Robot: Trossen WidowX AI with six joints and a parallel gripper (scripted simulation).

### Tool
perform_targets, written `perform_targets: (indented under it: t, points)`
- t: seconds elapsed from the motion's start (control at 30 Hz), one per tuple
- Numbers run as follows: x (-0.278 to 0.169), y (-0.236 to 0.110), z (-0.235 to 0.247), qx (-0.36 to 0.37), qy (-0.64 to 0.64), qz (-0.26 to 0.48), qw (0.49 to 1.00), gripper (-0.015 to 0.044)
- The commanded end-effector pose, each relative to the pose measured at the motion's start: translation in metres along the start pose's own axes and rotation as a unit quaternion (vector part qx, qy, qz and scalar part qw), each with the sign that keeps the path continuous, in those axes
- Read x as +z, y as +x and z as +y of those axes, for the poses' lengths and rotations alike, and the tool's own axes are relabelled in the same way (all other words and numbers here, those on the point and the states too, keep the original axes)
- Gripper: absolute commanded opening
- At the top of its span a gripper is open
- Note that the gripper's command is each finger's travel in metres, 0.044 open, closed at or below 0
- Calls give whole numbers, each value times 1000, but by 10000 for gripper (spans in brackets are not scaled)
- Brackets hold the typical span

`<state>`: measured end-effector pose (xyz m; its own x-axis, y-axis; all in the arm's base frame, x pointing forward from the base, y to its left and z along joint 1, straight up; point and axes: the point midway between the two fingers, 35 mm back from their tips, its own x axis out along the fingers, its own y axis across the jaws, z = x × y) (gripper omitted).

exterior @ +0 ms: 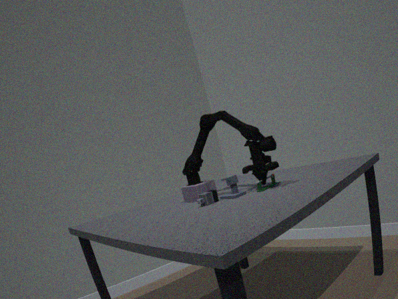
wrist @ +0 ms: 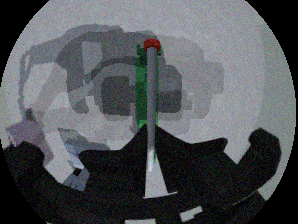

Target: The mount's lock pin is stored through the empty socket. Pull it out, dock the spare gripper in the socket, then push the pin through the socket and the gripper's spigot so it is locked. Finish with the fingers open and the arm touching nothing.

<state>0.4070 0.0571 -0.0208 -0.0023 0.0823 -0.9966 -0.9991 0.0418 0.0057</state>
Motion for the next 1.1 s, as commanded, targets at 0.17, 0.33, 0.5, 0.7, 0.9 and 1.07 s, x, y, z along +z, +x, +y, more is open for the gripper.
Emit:
perform_targets:
  t: [0.17, 0.33, 0.5, 0.7, 0.9, 1.07]
  points:
    - [0, 0, 0, 0, 0, 0, 1000, 0]
    - [0, 0, 0, 0, 0, 0, 1000, 79]
    - [0, 0, 0, 0, 0, 0, 1000, 210]
    - [0, -6, 0, 0, 0, 0, 1000, 368]
    - [1, -21, 5, 9, 1, 1, 1000, 440]
    - [2, -34, 8, 13, 1, 2, 1000, 440]
